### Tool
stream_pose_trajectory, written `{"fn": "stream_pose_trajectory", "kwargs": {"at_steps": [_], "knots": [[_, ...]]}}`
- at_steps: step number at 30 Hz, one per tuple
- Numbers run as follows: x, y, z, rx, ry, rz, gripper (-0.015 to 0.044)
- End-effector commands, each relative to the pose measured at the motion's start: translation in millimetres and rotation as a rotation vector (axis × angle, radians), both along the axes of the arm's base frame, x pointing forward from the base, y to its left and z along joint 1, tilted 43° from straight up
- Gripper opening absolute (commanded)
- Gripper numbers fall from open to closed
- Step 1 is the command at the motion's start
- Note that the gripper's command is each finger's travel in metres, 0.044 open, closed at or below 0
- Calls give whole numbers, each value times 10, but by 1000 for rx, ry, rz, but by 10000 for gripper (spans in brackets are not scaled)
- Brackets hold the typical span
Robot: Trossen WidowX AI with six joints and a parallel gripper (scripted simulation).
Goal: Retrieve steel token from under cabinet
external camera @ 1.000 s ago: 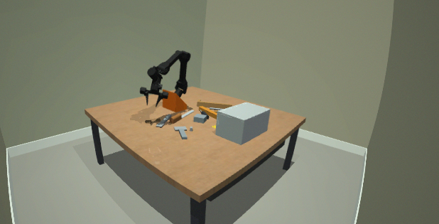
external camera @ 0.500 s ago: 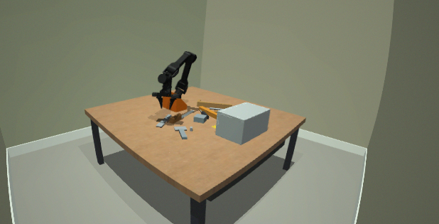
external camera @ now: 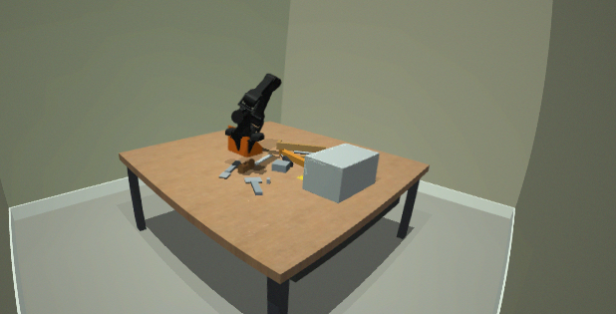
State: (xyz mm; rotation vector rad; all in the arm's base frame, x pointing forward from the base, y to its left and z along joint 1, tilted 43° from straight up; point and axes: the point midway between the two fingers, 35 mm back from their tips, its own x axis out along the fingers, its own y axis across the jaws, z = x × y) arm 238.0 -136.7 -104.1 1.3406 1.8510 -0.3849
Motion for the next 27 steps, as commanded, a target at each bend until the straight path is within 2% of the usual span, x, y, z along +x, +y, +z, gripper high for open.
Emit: {"fn": "stream_pose_trajectory", "kwargs": {"at_steps": [1, 6, 27], "knots": [[-9, 63, -48, 6, 9, -8, 270], [-47, 263, -267, 7, 8, -8, 270], [-66, 439, -468, 7, 8, -9, 270]]}}
